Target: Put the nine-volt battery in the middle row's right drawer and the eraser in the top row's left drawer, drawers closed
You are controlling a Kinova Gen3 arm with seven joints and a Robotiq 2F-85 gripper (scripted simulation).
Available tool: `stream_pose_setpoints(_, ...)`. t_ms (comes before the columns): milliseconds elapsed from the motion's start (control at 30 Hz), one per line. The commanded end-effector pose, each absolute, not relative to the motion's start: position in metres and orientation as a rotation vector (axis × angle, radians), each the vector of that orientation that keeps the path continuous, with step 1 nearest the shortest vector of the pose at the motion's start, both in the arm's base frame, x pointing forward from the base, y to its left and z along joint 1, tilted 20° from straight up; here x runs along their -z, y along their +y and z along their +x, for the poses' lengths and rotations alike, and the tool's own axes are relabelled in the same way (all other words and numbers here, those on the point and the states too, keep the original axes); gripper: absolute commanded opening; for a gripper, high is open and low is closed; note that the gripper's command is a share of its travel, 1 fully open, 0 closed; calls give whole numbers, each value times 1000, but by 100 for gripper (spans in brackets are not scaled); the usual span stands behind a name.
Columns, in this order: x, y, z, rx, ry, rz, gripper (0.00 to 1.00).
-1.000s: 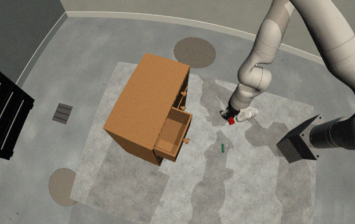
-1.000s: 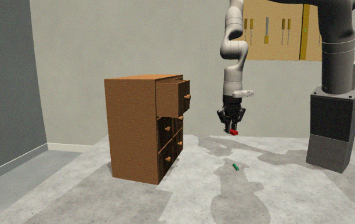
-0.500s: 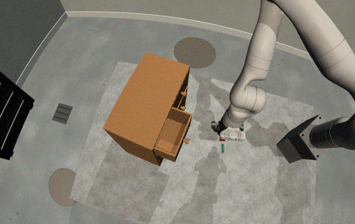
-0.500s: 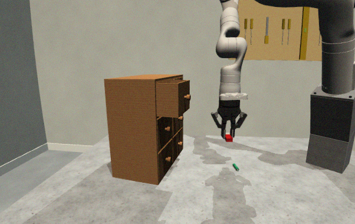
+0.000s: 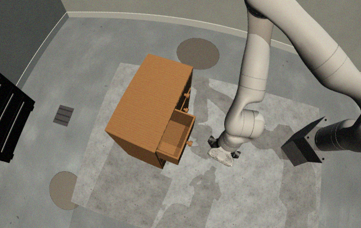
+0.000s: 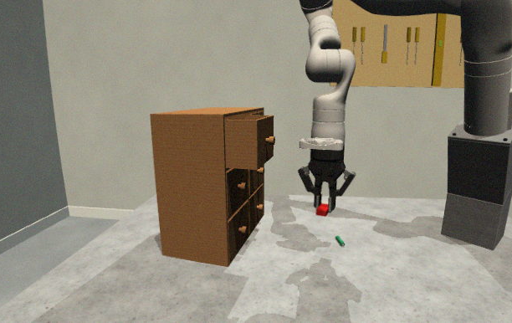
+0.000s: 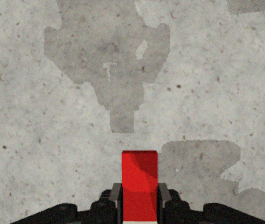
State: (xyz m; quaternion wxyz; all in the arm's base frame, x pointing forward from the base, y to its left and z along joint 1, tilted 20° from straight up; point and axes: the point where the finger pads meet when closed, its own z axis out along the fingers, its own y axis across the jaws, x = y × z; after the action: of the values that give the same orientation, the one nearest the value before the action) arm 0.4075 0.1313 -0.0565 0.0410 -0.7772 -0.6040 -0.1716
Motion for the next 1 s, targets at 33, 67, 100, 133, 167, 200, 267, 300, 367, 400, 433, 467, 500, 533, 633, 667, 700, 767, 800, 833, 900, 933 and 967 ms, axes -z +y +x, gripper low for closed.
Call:
stream_pose_setpoints(33,53,154,407,518,-1760,-2431,19)
stream_pose_setpoints(67,51,161,408,515,-1710,-2460,19)
stream_pose_setpoints(100,49,167,409,511,-1659,-2487,19)
stream_pose_setpoints(133,49,167,409,511,-1659,-2487,19)
stream_pose_setpoints(167,47,174,410,507,-1608,-2513,19)
stream_pose_setpoints(200,45,180,410,502,-1556,-2539,19)
stream_pose_setpoints(267,43,187,411,498,-1505,-2563,19)
stream_pose_setpoints(300,41,193,412,494,-1454,-2586,19)
stream_pose_setpoints(367,37,206,413,484,-1351,-2629,19)
stream_pose_setpoints(400,37,206,413,484,-1351,-2629,19)
stream_pose_setpoints(433,35,212,414,479,-1299,-2649,19)
stream_pose_setpoints(467,33,219,415,474,-1248,-2668,19)
stream_pose_setpoints(500,33,219,415,474,-1248,-2668,19)
stream_pose_setpoints(533,33,219,415,474,-1248,-2668,19)
stream_pose_setpoints(633,27,237,417,458,-1095,-2719,19)
stream_pose_setpoints(667,25,244,418,453,-1045,-2733,19)
stream_pose_setpoints(700,23,250,418,447,-995,-2747,19)
stream_pose_setpoints(767,21,256,419,441,-946,-2760,19)
stream_pose_setpoints(800,19,261,419,436,-897,-2772,19)
stream_pose_setpoints(833,17,267,420,431,-848,-2782,19)
stream_pose_setpoints(900,14,278,421,419,-754,-2801,19)
stream_pose_setpoints(933,14,278,421,419,-754,-2801,19)
stream_pose_setpoints(967,12,284,422,414,-708,-2809,19)
